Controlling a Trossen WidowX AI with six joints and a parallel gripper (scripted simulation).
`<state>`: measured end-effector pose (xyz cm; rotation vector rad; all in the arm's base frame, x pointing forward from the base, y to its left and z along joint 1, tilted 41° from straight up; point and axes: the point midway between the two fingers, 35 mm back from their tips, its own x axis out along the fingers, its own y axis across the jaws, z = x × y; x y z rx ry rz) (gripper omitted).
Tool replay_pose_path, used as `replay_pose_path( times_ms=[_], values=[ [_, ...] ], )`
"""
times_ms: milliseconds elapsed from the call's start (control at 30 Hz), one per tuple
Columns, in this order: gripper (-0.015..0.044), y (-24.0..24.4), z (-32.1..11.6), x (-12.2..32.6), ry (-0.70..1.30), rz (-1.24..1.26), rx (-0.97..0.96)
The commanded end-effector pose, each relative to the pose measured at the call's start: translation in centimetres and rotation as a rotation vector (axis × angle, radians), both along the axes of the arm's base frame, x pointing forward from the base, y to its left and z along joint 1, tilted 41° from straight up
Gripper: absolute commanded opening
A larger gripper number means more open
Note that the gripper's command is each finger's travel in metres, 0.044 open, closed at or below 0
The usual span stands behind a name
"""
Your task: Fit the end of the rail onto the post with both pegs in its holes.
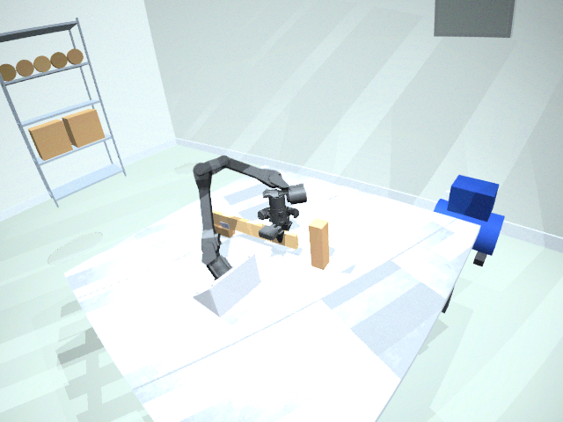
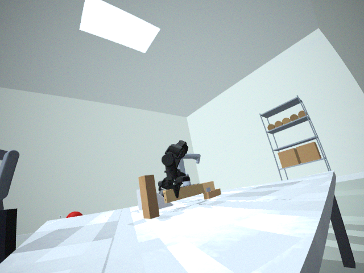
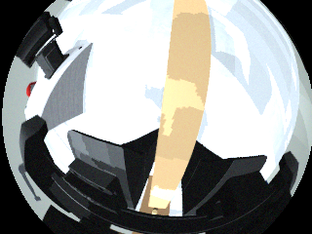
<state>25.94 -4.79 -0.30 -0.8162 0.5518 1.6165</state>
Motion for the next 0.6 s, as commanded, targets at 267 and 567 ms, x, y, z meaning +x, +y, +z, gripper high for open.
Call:
replay_pose_path(
  times_ms=[267,567],
  values=[
    [0.0,-0.6,-0.1,0.23,-0.008,-0.001,-0.006],
    [0.0,-0.85,-0.15,0.35,-0.008,-0.001,-0.006]
  ],
)
